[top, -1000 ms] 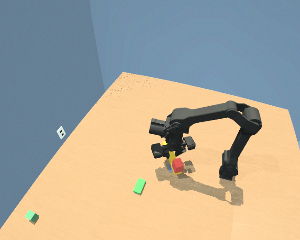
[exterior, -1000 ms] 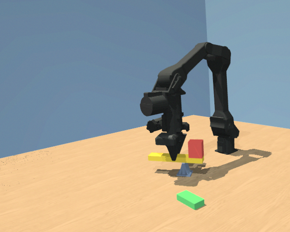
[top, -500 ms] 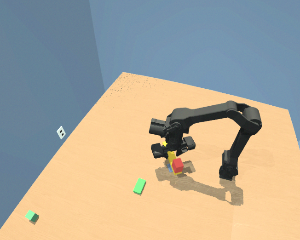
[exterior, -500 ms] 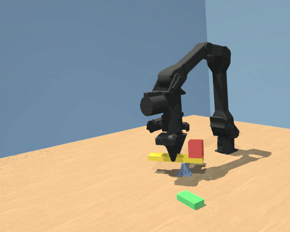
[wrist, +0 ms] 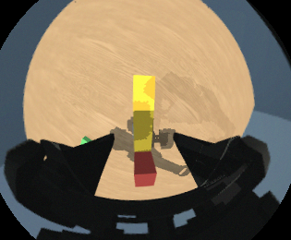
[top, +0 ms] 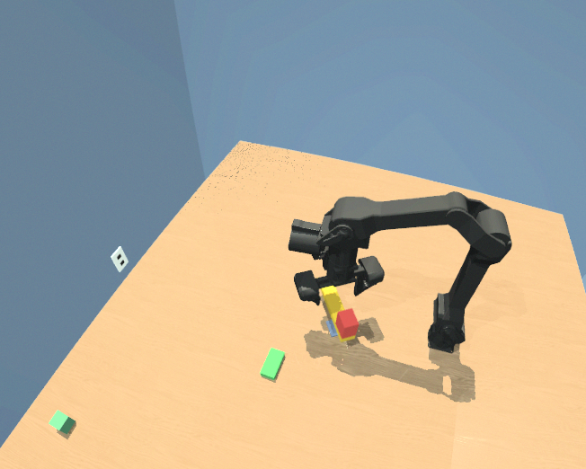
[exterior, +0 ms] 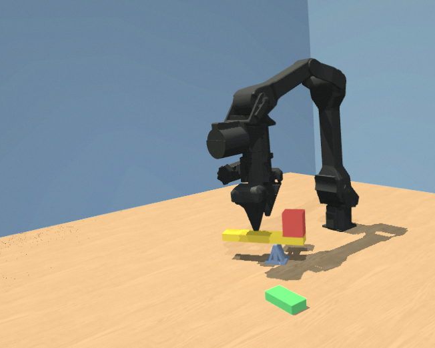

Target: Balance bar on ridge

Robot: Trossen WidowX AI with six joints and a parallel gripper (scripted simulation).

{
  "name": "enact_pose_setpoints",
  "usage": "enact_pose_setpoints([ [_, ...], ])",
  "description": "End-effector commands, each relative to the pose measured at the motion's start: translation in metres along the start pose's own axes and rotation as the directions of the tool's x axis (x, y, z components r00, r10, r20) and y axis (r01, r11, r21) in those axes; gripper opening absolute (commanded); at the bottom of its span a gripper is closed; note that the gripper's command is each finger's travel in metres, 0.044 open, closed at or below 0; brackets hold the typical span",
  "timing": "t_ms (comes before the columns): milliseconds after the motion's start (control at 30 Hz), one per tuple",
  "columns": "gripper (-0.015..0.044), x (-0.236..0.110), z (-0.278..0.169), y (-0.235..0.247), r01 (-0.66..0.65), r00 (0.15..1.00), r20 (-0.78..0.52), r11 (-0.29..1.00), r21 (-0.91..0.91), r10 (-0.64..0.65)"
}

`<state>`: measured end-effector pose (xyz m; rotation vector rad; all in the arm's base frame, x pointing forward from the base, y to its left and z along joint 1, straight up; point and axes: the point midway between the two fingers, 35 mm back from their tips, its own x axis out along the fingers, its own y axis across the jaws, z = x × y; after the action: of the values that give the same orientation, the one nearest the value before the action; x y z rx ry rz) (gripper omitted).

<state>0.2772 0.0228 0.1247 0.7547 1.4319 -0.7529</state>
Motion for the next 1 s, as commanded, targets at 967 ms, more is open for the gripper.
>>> enact_pose_setpoints([
  [967, 0.044, -0.066, -0.001, -0.002, -0.021, 1.0, 0.011, 1.0, 0.0, 0.021],
])
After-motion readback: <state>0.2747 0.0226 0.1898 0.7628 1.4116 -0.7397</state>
